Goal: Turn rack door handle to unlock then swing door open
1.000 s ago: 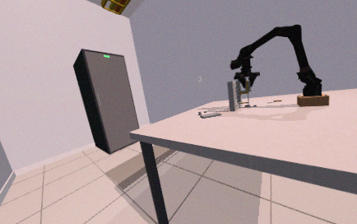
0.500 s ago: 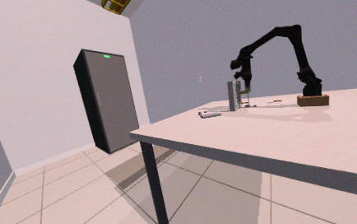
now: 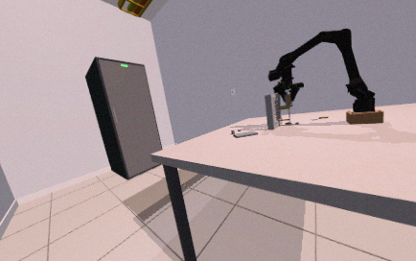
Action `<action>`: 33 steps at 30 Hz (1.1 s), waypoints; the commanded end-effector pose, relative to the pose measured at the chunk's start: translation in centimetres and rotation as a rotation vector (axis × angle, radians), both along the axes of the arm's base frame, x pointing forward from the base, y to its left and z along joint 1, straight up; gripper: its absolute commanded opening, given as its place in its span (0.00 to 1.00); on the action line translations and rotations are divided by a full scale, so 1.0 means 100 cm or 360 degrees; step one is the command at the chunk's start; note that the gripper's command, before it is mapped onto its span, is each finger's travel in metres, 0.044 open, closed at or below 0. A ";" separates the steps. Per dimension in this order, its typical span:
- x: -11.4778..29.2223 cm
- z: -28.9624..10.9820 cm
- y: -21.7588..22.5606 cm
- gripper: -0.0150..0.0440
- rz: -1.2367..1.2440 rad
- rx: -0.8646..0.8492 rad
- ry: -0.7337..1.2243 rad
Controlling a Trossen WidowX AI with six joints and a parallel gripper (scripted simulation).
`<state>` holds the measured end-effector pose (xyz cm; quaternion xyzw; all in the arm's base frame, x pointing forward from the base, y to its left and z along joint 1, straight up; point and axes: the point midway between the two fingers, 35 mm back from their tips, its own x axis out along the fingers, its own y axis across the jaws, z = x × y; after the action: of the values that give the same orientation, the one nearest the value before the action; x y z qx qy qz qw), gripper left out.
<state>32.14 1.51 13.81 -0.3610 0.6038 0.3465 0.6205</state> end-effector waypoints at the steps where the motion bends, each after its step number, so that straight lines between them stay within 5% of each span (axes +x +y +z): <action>1: 0.000 0.000 0.001 0.76 0.0329 -0.0003 0.0000; 15: 0.000 0.000 0.001 0.76 0.1379 -0.0036 0.0004; 33: 0.000 0.000 0.001 0.63 0.1392 -0.0037 0.0004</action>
<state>32.13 1.51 13.81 -0.5887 0.4016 0.5689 0.4104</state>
